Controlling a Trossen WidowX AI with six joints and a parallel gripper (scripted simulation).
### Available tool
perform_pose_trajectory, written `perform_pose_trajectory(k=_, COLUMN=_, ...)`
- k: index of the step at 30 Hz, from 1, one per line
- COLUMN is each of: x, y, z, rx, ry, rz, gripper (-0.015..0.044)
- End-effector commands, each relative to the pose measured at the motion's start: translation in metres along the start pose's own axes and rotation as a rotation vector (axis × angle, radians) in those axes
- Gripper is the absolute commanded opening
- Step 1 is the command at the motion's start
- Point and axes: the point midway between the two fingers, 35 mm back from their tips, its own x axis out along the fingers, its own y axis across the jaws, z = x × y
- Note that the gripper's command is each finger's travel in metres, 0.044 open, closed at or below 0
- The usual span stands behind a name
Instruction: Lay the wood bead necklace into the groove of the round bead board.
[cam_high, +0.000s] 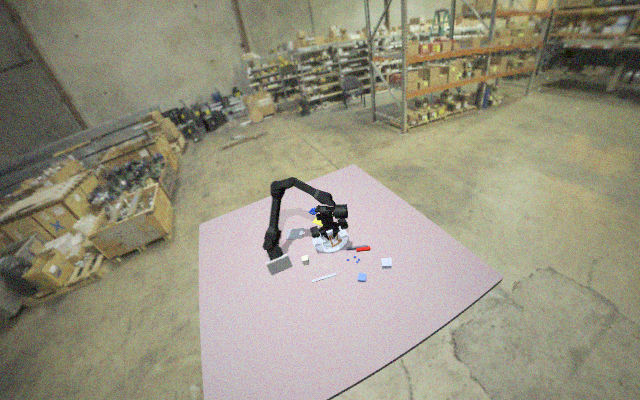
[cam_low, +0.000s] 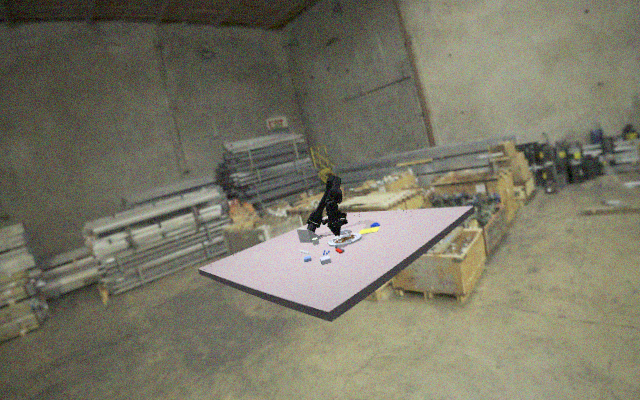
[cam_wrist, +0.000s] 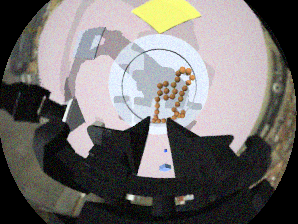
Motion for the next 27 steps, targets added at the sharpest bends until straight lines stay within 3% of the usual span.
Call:
perform_pose_trajectory(k=1, x=-0.002, y=0.0, z=0.0, rx=0.001, ry=0.0, rz=-0.003, gripper=0.012)
perform_pose_trajectory(k=26, x=0.031, y=0.001, z=0.001, rx=0.003, ry=-0.007, rz=0.004, gripper=0.012)
perform_pose_trajectory(k=27, x=0.028, y=0.001, z=0.001, rx=-0.002, ry=-0.001, rz=0.003, gripper=0.0094)
